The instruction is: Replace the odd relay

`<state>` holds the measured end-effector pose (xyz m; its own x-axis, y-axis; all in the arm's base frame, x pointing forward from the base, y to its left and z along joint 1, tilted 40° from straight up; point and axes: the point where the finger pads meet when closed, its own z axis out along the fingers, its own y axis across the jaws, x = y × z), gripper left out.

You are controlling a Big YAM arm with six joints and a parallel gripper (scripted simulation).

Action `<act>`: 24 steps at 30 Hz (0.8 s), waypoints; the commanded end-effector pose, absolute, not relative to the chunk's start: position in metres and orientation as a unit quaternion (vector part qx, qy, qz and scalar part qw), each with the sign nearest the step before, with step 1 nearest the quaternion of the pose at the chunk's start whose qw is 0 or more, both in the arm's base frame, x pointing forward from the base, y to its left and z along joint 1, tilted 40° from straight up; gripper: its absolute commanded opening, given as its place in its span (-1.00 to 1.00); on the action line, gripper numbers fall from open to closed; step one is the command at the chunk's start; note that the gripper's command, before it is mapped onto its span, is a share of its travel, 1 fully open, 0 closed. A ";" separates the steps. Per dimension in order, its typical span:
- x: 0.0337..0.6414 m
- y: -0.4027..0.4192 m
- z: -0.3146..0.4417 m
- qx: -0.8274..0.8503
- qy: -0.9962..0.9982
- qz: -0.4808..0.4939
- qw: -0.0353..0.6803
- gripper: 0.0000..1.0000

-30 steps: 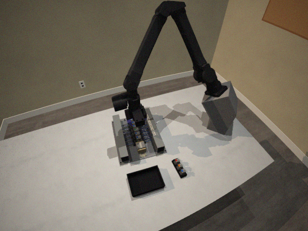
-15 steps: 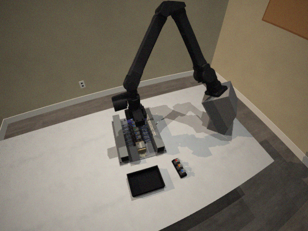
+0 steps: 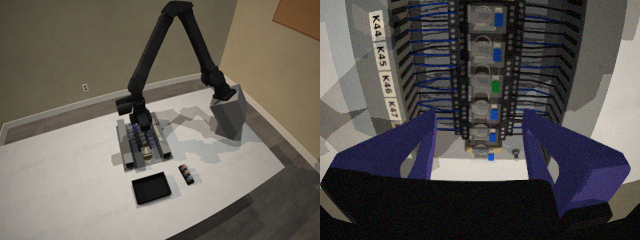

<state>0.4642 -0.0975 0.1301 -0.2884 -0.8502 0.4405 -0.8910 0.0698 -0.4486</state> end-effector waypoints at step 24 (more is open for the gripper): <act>0.480 -0.094 0.168 0.585 -0.730 0.353 0.005 0.17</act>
